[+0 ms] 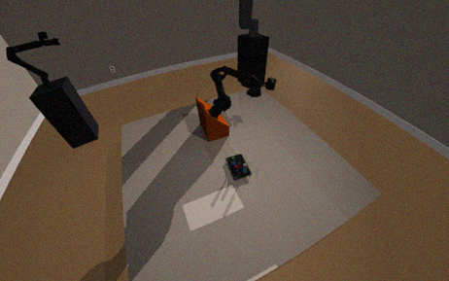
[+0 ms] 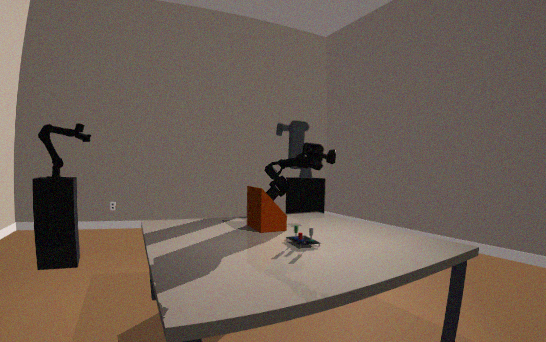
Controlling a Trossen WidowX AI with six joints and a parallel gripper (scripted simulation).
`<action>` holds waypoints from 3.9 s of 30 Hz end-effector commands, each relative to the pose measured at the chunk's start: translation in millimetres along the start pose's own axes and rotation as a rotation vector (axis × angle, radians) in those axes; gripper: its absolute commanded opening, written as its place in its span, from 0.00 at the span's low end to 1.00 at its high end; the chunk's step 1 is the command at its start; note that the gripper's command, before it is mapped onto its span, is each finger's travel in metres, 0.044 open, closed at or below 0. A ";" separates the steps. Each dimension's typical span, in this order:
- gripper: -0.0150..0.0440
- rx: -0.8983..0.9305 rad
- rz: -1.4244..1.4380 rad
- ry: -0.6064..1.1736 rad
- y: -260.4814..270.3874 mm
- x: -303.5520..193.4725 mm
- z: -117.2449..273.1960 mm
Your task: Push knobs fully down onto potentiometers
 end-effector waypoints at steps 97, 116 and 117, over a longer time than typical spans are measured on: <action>0.25 1.674 -1.627 -0.785 95.9 271.2 -61.3; 0.25 2.288 -1.873 -0.543 116.3 308.6 -45.9; 0.25 2.322 -1.882 -0.524 117.3 310.4 -45.0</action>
Point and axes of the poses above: the point midway between the two fingers, 35 mm back from their tips, its own z axis back along the fingers, its own y axis across the jaws, x = y × z, the point moved 1 cm from there along z, back along the fingers, and after that the axes turned 2 degrees about -z, right-handed, at the moved point
